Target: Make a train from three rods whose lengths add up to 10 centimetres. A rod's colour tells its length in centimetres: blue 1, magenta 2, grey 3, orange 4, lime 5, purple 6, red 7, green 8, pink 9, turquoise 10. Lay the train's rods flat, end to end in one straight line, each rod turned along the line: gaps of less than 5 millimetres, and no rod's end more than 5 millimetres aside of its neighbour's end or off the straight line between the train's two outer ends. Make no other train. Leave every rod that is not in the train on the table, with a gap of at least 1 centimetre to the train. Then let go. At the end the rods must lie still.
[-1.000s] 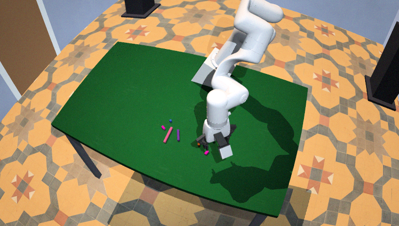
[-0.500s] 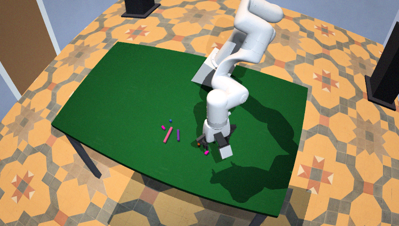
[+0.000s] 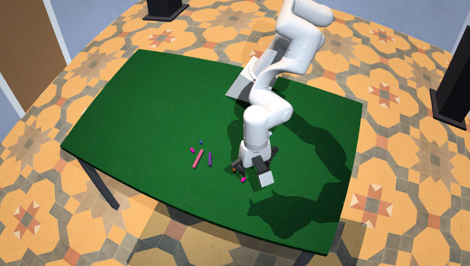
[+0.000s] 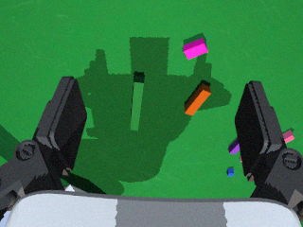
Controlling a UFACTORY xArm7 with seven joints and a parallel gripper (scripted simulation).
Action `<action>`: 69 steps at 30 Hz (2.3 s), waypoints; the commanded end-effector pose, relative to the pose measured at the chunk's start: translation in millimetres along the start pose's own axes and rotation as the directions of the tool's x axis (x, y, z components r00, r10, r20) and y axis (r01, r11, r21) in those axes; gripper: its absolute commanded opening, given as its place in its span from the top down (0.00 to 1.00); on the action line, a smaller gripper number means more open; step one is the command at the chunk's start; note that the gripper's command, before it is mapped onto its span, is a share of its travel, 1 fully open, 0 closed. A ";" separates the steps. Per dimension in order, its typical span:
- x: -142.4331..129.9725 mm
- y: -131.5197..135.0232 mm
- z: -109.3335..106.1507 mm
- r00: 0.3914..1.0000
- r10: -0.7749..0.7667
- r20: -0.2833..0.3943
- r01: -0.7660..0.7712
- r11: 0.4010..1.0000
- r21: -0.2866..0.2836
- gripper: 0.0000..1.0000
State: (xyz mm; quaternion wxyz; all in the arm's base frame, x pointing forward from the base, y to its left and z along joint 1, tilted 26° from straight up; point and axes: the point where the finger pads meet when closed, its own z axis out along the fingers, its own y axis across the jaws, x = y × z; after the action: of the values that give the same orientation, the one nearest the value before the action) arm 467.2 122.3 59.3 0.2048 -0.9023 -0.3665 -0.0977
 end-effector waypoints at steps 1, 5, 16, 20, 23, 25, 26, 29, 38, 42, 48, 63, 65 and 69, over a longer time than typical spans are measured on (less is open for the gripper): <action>0.9 1.4 -1.6 1.000 0.000 -0.003 0.000 1.000 -0.003 0.00; 0.9 1.4 -1.6 1.000 0.000 -0.003 0.000 1.000 -0.003 0.00; 0.9 1.4 -1.6 1.000 0.002 -0.003 -0.002 1.000 -0.003 0.00; -2.7 4.2 1.9 0.994 0.111 -0.003 -0.111 0.994 -0.002 0.00; -6.7 7.2 5.6 0.974 0.226 -0.003 -0.226 0.974 0.000 0.00; -9.0 8.9 7.7 0.956 0.292 -0.003 -0.292 0.956 0.001 0.00; -10.2 9.8 8.7 0.945 0.326 -0.003 -0.326 0.945 0.001 0.00; -13.7 12.5 11.8 0.908 0.420 -0.002 -0.420 0.908 0.002 0.00; -23.3 19.7 19.7 0.760 0.650 -0.002 -0.650 0.760 0.002 0.00; -28.1 23.3 23.4 0.666 0.746 -0.002 -0.746 0.666 0.002 0.00; -34.2 27.8 27.9 0.531 0.847 -0.004 -0.847 0.531 0.001 0.00; -36.3 29.3 29.4 0.483 0.875 -0.004 -0.875 0.483 0.001 0.76; -36.3 29.3 29.4 0.483 0.875 -0.004 -0.875 0.483 0.001 0.76; -36.3 29.3 29.4 0.483 0.875 -0.004 -0.875 0.483 0.001 0.76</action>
State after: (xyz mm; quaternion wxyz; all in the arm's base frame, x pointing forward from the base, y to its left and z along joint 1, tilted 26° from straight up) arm 461.1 94.9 11.1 0.2262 -0.9634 0.1427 0.0199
